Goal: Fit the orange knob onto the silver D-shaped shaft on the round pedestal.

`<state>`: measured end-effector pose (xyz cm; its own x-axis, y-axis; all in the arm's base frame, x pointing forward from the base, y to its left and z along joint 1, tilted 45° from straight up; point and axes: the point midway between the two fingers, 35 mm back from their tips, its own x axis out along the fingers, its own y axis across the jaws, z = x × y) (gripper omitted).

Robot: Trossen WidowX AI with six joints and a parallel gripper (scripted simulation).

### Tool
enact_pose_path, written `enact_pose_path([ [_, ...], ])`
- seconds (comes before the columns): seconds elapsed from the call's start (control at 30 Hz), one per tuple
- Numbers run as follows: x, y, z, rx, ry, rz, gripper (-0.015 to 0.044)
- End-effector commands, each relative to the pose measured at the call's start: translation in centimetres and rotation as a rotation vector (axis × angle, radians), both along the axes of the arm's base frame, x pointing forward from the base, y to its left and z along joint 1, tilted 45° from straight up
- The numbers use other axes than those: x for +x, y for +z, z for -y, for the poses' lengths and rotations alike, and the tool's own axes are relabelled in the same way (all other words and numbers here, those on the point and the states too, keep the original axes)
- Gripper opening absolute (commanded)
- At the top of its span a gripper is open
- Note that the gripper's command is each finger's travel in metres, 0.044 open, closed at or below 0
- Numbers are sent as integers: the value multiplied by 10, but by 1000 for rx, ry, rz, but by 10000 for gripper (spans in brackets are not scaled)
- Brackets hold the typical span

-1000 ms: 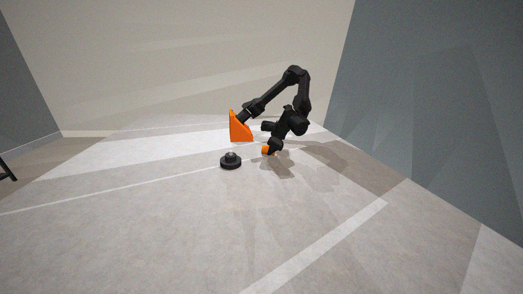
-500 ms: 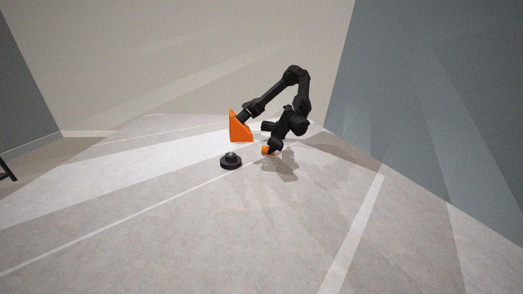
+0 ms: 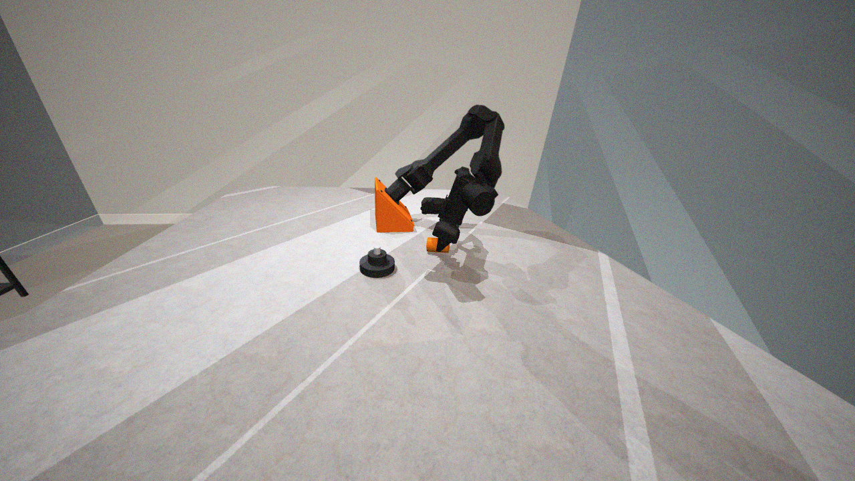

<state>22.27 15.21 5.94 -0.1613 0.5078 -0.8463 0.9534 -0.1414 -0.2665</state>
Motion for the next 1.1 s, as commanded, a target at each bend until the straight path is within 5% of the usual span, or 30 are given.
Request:
enact_pose_path([
  [0.0,-1,0,5,74,-17,16,179],
  [1.07,-9,-14,35,579,-159,88,179],
])
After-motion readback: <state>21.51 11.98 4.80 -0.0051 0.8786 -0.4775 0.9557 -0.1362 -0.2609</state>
